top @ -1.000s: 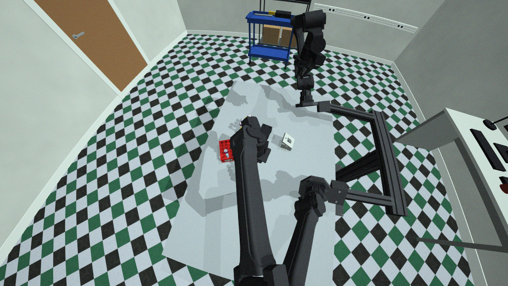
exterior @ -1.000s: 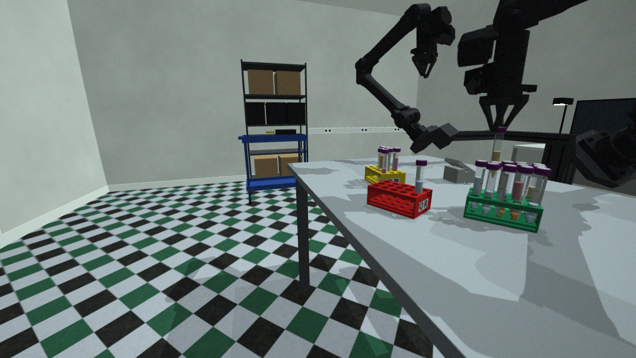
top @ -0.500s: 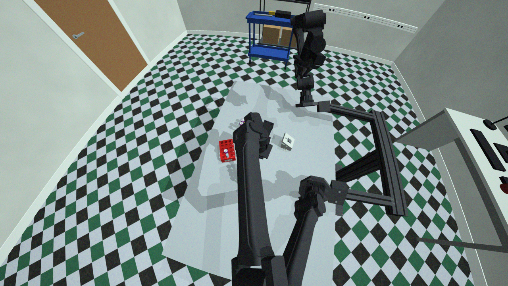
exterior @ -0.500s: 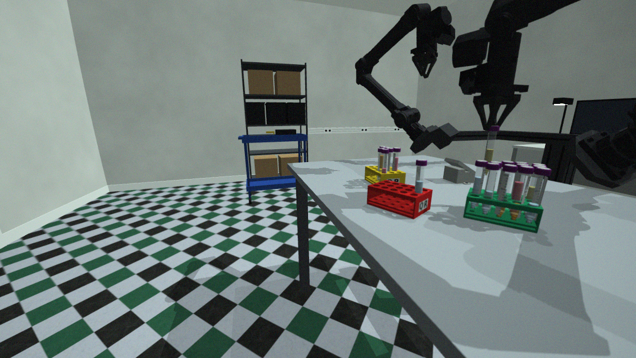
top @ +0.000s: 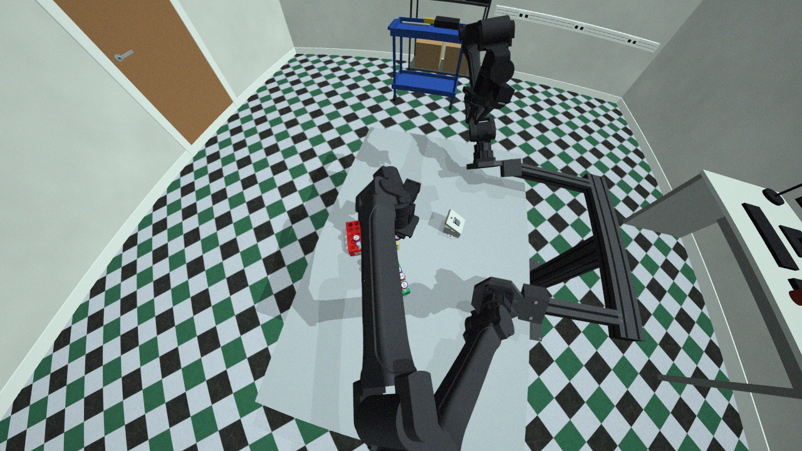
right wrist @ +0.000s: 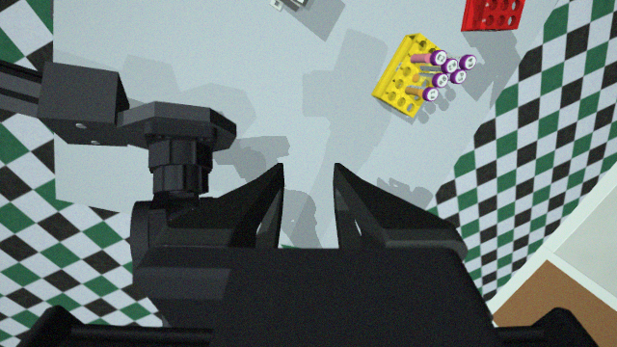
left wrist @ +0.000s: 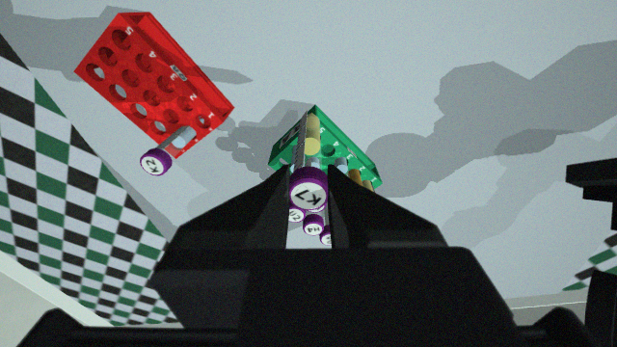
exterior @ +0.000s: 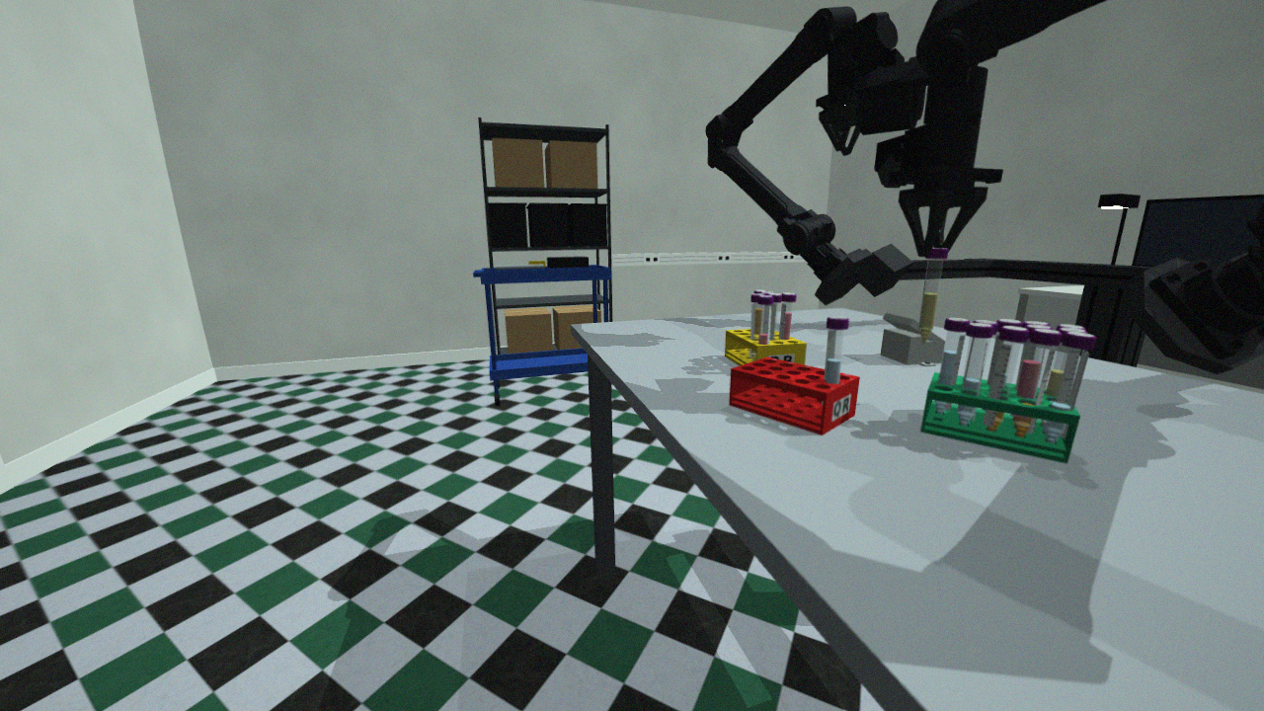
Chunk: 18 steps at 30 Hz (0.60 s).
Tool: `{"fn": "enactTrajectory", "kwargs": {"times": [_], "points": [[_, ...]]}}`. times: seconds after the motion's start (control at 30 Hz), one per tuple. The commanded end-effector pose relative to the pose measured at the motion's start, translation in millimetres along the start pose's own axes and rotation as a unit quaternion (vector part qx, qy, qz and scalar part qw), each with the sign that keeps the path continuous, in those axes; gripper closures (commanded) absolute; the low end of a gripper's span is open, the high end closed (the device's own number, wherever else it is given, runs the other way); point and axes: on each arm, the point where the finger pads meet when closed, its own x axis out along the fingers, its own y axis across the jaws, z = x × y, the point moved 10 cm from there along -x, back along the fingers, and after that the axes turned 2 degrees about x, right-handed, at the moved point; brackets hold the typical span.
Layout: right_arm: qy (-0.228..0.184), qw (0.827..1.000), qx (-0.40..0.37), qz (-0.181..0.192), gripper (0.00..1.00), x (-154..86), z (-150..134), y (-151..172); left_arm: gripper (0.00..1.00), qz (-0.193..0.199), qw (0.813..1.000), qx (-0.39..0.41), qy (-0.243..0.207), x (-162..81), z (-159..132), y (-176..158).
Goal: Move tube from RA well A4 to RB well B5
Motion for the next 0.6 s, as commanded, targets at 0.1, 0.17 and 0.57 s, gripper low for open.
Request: {"fn": "enactTrajectory", "kwargs": {"times": [0.1, 0.17, 0.57], "points": [[-0.015, 1.000, 0.006, -0.004, 0.70, -11, 2, -5, 1.00, 0.000, 1.000, -0.010, -0.007, 0, 7, 30], [-0.015, 1.000, 0.006, -0.004, 0.70, -11, 2, -5, 1.00, 0.000, 1.000, -0.010, -0.006, 0, 10, 36], [-0.015, 1.000, 0.006, -0.004, 0.70, -11, 2, -5, 1.00, -0.005, 1.000, -0.004, -0.002, 2, 24, 67]]}}
